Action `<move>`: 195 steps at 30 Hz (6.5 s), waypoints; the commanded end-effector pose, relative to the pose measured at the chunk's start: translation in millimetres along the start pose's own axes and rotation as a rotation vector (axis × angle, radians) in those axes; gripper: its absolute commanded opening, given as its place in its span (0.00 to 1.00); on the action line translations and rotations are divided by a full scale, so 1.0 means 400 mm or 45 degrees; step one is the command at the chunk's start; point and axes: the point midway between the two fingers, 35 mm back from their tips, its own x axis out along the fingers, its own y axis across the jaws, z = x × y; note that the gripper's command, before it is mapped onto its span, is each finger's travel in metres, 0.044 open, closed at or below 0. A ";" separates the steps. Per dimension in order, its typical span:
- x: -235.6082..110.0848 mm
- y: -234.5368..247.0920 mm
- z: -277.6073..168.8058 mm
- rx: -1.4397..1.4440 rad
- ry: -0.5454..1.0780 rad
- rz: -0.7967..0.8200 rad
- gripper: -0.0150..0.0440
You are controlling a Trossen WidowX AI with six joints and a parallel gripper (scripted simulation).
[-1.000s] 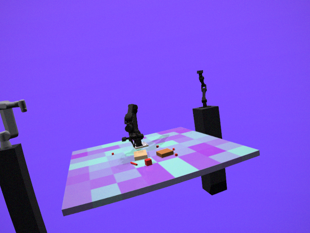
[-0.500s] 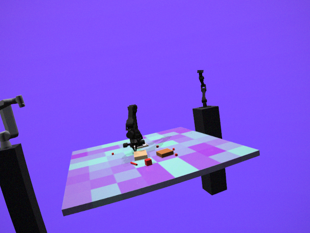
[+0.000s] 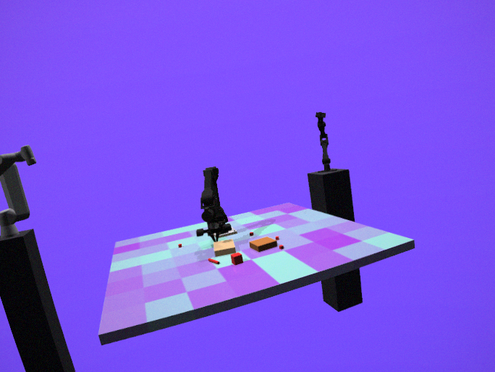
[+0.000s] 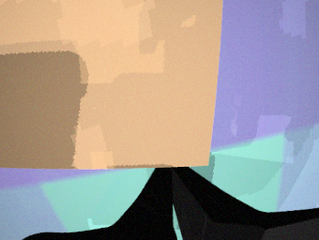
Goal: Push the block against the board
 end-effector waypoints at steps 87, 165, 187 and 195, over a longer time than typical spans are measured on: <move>-0.007 0.000 0.155 0.004 -0.010 -0.005 0.25; -0.004 -0.006 0.211 -0.214 -0.012 -0.007 0.25; -0.007 0.003 0.267 -0.214 -0.015 -0.006 0.25; -0.008 0.006 0.287 -0.214 -0.016 -0.006 0.25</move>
